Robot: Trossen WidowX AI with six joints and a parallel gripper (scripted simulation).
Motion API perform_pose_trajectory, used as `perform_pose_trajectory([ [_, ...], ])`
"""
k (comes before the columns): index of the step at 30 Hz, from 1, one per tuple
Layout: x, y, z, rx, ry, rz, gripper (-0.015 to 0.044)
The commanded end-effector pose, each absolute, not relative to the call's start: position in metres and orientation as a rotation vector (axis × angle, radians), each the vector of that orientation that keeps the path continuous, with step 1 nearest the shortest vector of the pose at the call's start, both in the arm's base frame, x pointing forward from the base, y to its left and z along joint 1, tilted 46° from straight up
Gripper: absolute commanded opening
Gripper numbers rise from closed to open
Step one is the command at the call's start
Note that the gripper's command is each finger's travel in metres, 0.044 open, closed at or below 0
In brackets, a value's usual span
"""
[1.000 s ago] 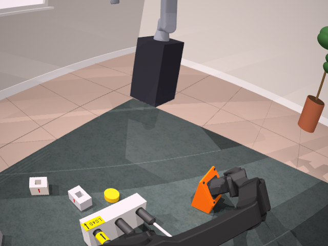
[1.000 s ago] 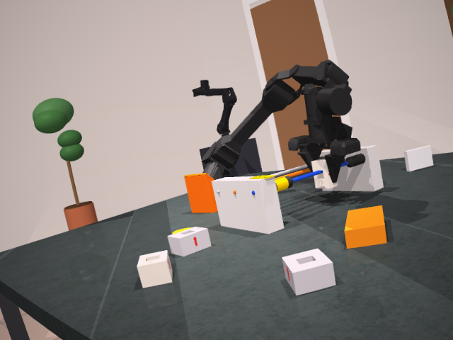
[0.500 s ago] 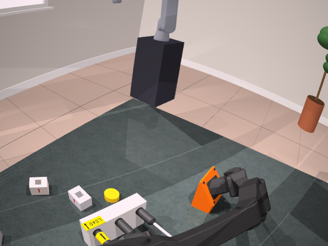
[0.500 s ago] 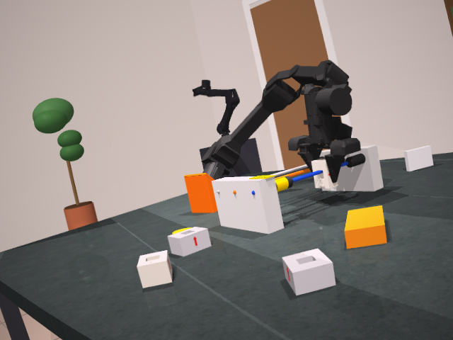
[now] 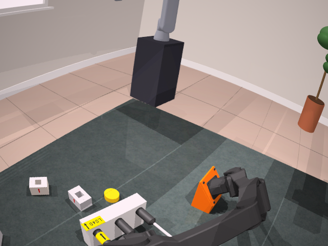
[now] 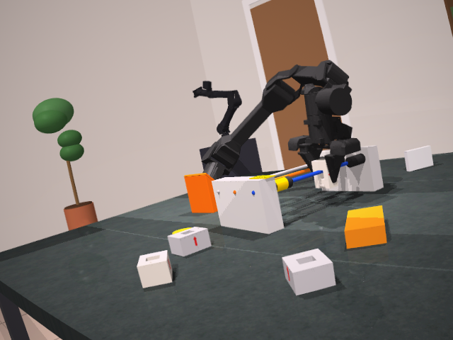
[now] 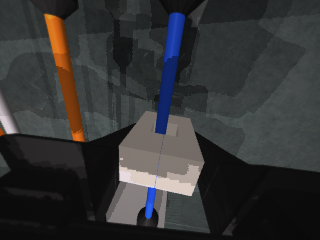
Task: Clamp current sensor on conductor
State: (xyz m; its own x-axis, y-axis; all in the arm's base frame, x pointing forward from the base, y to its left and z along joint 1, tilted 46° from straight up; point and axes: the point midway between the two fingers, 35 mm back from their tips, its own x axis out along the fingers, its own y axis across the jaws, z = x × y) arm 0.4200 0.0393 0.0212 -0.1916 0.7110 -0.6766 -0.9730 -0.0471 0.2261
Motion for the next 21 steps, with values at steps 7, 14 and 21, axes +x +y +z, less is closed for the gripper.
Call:
perform_pose_trajectory([
  [7,0.4199,0.0394,0.0212,-0.455,0.771,1.611,0.0175],
  [14,0.4199,0.0394,0.0212,-0.455,0.771,1.611,0.0128],
  [21,0.4208,0.039,0.0207,-0.464,0.766,1.592,0.0023],
])
